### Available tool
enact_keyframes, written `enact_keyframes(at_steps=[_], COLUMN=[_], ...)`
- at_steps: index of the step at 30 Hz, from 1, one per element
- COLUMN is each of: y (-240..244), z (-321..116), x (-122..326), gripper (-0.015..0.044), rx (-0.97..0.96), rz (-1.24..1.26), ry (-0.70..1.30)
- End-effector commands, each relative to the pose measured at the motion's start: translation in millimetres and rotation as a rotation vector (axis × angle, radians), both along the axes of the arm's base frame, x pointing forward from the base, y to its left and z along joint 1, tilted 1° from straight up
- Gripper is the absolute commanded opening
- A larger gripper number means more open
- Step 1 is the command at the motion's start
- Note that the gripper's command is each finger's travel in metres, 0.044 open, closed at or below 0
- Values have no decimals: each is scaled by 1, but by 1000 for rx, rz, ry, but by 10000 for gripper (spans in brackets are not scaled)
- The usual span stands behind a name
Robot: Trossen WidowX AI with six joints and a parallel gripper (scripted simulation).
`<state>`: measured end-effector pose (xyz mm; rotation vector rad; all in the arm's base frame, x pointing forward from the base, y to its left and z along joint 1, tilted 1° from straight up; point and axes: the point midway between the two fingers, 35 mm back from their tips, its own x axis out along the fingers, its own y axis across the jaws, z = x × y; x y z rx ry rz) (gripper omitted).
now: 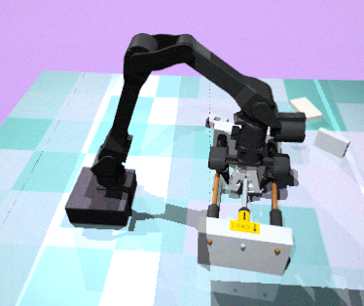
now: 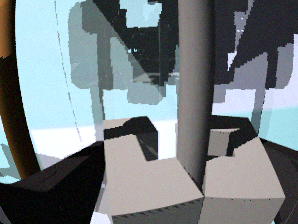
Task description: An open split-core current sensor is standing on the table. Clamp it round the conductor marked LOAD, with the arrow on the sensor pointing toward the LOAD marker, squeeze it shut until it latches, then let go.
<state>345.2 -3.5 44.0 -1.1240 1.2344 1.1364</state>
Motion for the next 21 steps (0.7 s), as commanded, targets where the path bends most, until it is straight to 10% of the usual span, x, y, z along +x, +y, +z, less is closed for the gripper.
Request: enact_keyframes(at_steps=[1, 21], y=[0, 0], z=[2, 19], x=[0, 0], gripper=[0, 0], rx=[0, -2], rz=[-1, -5], ry=[-2, -13])
